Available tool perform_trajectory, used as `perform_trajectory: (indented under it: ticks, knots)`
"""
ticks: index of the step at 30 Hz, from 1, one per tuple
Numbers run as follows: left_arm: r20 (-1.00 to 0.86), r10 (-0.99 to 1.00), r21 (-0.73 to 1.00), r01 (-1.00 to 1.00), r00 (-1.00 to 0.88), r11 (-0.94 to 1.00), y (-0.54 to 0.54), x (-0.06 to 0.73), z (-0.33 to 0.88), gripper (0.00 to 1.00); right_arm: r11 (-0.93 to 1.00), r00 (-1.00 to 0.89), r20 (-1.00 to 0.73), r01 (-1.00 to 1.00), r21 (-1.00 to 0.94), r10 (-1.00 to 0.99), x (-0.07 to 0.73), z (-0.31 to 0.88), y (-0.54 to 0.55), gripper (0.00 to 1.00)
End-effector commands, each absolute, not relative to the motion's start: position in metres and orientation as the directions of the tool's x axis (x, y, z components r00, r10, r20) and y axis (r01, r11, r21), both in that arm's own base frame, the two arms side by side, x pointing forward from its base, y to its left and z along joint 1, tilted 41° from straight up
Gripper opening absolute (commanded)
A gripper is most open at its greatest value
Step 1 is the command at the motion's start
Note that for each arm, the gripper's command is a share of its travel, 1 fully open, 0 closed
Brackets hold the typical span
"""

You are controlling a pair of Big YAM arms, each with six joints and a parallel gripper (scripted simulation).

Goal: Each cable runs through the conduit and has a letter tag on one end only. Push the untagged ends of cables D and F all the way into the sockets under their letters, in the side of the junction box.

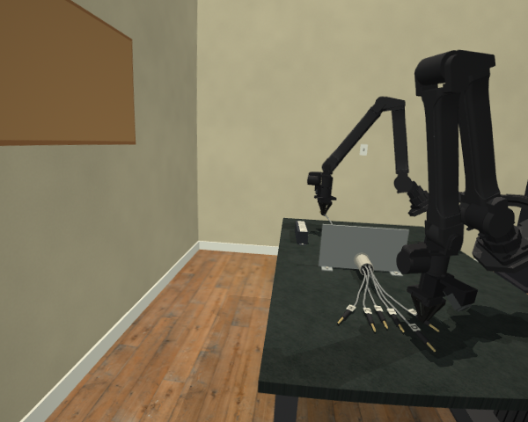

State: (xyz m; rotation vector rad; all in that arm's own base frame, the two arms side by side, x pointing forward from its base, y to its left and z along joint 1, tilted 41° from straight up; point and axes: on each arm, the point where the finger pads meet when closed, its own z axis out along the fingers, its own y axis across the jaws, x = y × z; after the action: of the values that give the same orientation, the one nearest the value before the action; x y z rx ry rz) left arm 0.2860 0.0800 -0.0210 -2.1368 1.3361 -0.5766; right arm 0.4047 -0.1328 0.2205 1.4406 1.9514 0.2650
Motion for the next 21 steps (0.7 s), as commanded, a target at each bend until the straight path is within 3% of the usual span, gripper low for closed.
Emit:
perform_trajectory:
  ticks: [1,17,21]
  knots:
    - [0.069,-0.907,-0.650,-0.671,0.415,-0.357,0.080,0.284,-0.022,0.05,0.342,-0.141,-0.378,0.769,0.540,0.915,0.422,0.207,-0.124,0.05]
    - [0.069,-0.907,-0.650,-0.671,0.415,-0.357,0.080,0.284,-0.022,0.05,0.417,-0.192,-0.434,0.751,0.513,0.880,0.458,0.169,-0.103,0.05]
    - [0.069,-0.907,-0.650,-0.671,0.415,-0.357,0.080,0.284,-0.022,0.05,0.564,-0.326,-0.515,0.713,0.417,0.793,0.455,0.167,-0.107,0.05]
